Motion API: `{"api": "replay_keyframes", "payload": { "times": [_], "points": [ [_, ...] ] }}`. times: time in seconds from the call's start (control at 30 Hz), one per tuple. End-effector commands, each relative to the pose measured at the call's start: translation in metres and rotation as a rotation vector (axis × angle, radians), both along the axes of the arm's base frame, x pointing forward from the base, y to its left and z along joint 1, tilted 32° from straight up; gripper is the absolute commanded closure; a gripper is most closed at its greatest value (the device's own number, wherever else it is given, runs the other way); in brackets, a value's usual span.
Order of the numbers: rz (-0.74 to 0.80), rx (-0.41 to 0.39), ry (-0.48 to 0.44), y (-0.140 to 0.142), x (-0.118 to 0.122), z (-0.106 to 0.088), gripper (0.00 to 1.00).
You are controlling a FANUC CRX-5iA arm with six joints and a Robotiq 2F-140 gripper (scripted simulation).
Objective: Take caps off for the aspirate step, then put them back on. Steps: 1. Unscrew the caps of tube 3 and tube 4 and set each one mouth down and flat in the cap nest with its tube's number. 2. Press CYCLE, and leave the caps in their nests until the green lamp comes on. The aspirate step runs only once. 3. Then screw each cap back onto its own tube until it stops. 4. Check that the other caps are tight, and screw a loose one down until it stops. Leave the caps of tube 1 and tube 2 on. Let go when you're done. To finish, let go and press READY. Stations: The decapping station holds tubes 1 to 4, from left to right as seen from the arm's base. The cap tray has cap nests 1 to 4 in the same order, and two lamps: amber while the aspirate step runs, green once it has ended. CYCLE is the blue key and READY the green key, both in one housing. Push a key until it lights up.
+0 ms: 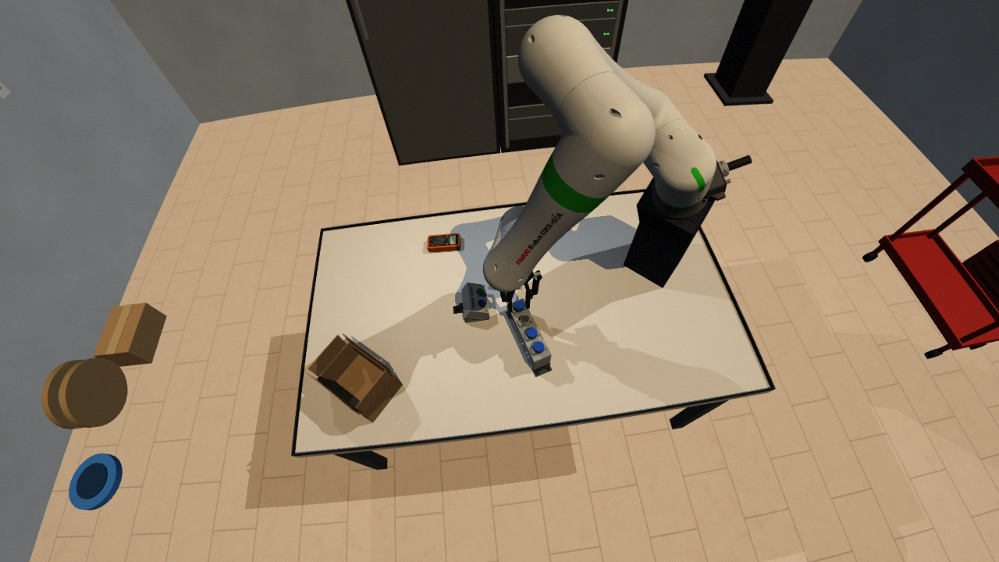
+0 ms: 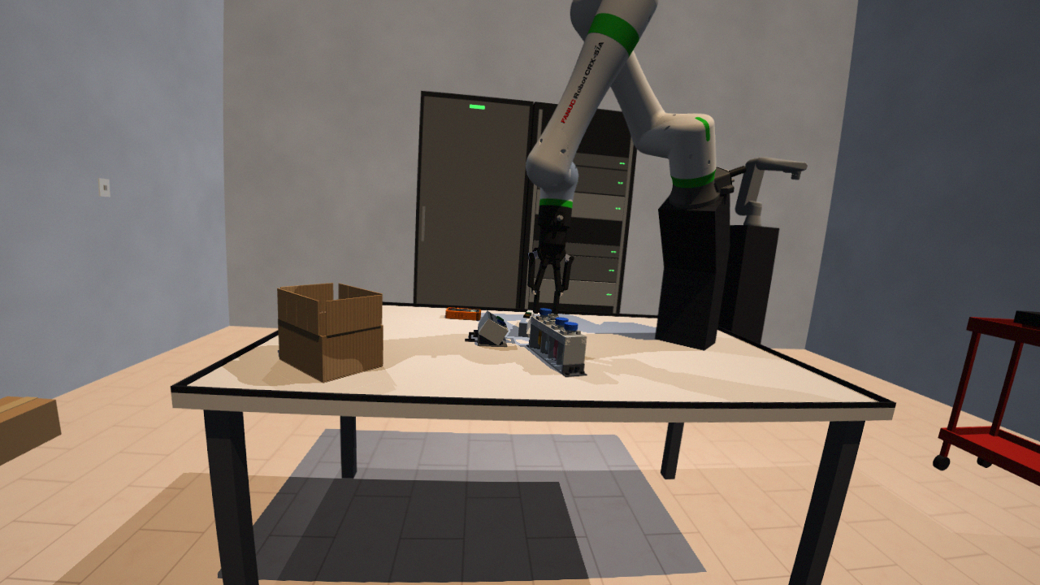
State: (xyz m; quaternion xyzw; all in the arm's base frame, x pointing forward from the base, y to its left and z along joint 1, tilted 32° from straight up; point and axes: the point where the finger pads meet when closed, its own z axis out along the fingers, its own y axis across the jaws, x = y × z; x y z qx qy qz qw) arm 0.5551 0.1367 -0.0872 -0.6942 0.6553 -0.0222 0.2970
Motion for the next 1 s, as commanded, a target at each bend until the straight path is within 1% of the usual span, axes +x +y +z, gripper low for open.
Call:
{"api": "replay_keyframes", "payload": {
  "times": [0.0, 0.07, 0.1, 0.43, 0.47, 0.87, 0.9, 0.97],
  "points": [
    [-0.238, 0.072, 0.126, -0.0004, 0.0002, 0.0006, 0.59],
    [-0.310, 0.107, 0.158, -0.0004, 0.0002, 0.0006, 0.59],
    [-0.325, 0.111, 0.166, -0.0004, 0.0002, 0.0006, 0.59],
    [-0.325, 0.112, 0.166, -0.0004, 0.0002, 0.0006, 0.59],
    [-0.325, 0.112, 0.166, -0.0004, 0.0002, 0.0006, 0.70],
    [-0.325, 0.112, 0.166, -0.0004, 0.0002, 0.0006, 0.70],
    [-0.283, 0.091, 0.148, -0.0003, 0.0001, 0.0008, 0.70],
    [-0.283, 0.091, 0.148, -0.0003, 0.0001, 0.0008, 0.70]
  ]
}}
